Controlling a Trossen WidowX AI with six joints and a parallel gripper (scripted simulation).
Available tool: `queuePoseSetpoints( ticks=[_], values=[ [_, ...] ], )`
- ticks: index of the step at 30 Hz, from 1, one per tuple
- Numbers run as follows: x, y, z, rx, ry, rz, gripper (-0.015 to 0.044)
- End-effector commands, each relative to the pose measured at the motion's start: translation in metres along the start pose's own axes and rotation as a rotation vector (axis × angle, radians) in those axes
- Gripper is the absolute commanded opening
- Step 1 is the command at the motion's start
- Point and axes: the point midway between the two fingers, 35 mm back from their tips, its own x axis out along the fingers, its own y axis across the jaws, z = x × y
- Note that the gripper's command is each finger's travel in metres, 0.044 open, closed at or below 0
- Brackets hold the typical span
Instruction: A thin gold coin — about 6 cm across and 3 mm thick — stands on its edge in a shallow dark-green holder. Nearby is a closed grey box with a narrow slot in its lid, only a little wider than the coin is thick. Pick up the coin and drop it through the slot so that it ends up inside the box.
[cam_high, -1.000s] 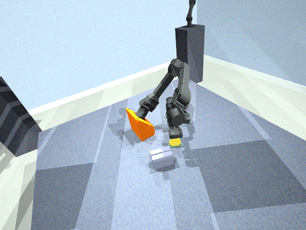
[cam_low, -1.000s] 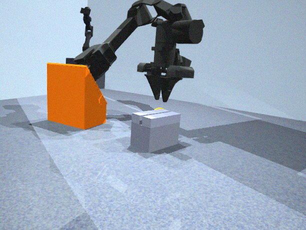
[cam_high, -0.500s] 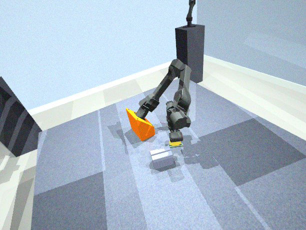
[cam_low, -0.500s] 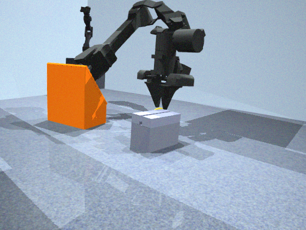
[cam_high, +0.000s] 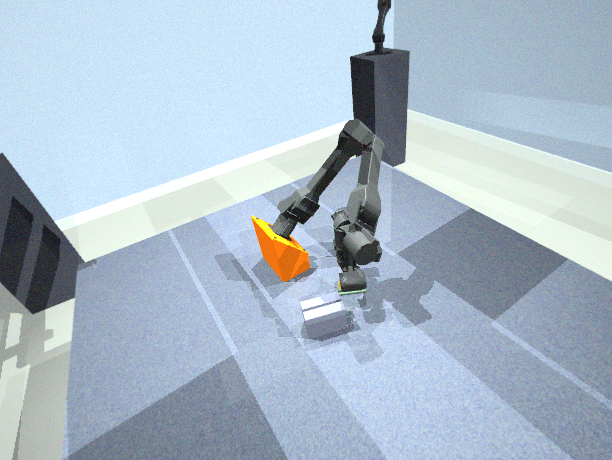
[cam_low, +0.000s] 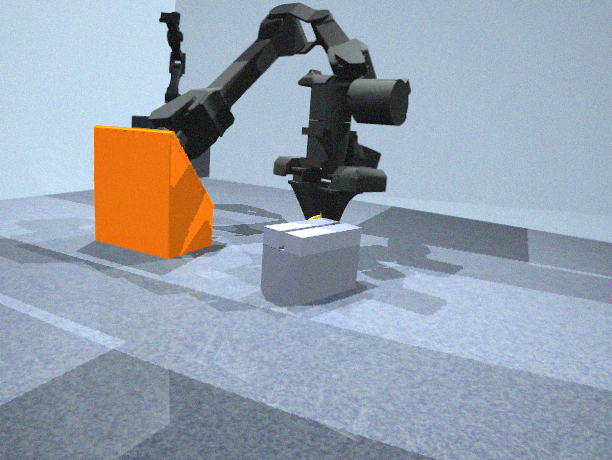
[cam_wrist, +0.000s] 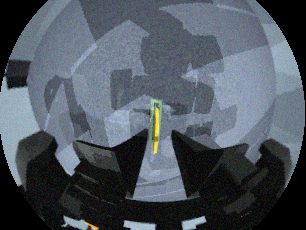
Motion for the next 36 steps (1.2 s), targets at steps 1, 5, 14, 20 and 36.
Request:
queuePoseSetpoints(
  ticks=[1,5,14,20,36],
  values=[
    [0.008,0.003,-0.001,0.008,-0.001,0.008,0.0161],
    [0.015,0.003,-0.001,0.008,-0.002,0.009,0.0161],
    [0.028,0.006,-0.001,0.008,-0.006,0.012,0.0161],
    [0.029,0.006,-0.001,0.008,-0.006,0.012,0.0056],
    [0.026,0.005,-0.001,0.008,-0.005,0.011,0.0000]
  ],
)
